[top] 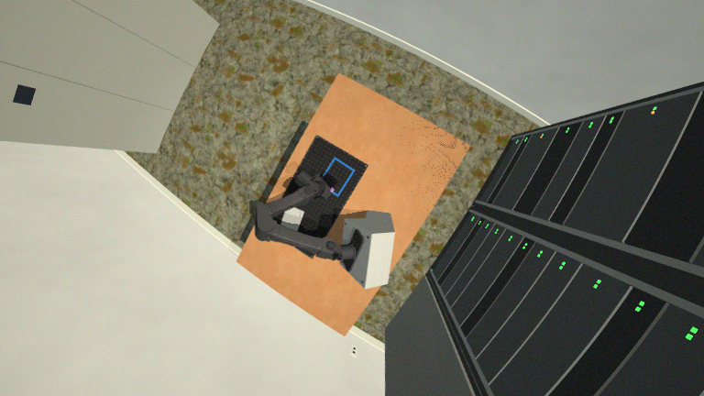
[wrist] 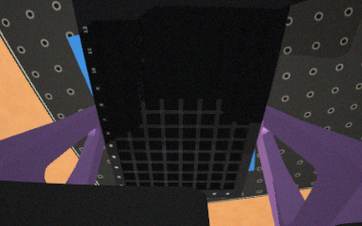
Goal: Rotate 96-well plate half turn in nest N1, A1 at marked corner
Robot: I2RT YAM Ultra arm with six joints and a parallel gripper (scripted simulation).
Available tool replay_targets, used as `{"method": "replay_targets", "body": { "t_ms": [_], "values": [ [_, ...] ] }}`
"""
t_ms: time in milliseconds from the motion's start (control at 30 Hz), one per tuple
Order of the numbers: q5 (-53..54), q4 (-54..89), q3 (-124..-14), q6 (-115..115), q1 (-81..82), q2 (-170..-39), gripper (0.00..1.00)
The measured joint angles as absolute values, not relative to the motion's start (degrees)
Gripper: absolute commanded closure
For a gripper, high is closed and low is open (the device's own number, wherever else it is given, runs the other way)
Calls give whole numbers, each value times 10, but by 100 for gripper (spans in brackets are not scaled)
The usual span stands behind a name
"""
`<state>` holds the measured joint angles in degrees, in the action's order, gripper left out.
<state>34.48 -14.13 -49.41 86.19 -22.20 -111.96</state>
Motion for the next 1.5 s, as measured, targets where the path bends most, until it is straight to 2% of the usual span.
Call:
{"method": "replay_targets", "body": {
  "t_ms": [700, 1000, 1500],
  "values": [
    [397, -136, -557, 941, -302, -1219, 100],
    [404, -131, -559, 954, -309, -1220, 100],
    [406, -131, -559, 788, -309, -1220, 100]
  ]
}}
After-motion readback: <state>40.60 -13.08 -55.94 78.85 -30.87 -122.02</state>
